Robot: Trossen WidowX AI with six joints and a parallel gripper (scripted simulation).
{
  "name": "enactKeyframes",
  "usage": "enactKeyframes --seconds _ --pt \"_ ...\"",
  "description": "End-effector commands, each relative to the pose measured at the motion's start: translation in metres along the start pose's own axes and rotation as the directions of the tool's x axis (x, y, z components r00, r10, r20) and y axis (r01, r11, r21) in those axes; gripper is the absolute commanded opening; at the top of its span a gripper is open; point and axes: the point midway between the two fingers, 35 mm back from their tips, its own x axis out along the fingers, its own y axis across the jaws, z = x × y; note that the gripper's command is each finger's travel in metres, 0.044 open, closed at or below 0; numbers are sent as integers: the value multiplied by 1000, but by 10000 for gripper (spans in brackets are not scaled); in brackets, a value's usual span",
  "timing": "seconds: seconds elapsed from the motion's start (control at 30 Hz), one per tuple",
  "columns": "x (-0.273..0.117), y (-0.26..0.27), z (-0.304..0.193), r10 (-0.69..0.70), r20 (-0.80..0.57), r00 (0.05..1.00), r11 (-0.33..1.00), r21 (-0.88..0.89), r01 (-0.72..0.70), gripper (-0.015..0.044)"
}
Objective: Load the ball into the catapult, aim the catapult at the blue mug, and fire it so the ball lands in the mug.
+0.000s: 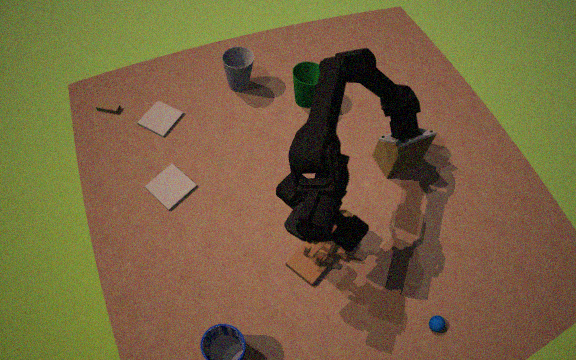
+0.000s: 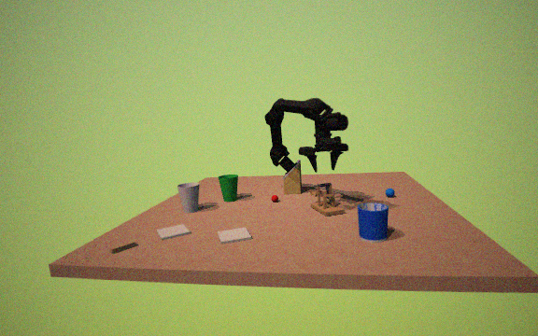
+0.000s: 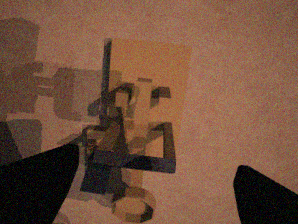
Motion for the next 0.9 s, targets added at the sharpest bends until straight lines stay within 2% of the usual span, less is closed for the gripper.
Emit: enactKeyframes --seconds 0.0,0.43,0.87 --pt "11 -38 -17 2 -16 1000 999 53 -1 300" --pt "47 -125 -124 4 -15 1000 969 248 0 300" --pt "99 -138 -251 -18 -35 999 904 426 31 300"
